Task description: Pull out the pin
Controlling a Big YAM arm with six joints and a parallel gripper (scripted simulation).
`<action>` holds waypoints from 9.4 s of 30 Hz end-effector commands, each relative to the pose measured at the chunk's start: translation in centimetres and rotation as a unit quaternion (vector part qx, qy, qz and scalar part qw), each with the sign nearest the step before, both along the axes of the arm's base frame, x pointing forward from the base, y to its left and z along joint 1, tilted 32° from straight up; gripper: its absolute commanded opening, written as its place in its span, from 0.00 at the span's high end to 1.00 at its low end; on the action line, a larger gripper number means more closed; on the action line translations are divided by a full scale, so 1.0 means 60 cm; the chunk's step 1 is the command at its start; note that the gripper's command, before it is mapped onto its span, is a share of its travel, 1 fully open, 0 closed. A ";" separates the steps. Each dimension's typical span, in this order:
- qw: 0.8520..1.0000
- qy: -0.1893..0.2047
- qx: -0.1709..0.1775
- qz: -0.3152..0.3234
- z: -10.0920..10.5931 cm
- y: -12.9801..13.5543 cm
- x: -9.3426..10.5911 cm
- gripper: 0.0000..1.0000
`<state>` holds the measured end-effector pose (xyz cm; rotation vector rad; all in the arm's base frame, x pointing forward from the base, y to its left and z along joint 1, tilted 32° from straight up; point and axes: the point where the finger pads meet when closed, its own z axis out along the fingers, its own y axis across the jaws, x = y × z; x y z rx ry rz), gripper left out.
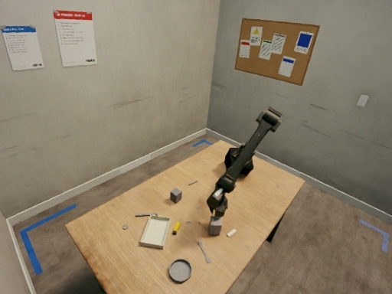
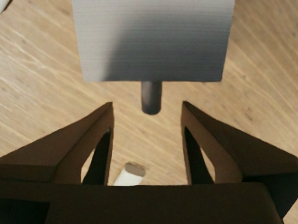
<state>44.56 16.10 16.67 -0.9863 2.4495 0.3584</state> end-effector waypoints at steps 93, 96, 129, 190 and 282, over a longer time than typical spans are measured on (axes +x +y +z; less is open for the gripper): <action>1.000 0.001 0.002 -0.001 -0.032 0.021 0.015 1.00; 1.000 0.001 0.002 -0.001 -0.032 0.021 0.015 1.00; 1.000 0.001 0.002 -0.001 -0.033 0.020 0.013 1.00; 1.000 0.009 -0.005 -0.001 -0.045 0.008 -0.001 1.00; 0.999 0.024 -0.030 0.012 -0.040 0.005 -0.001 1.00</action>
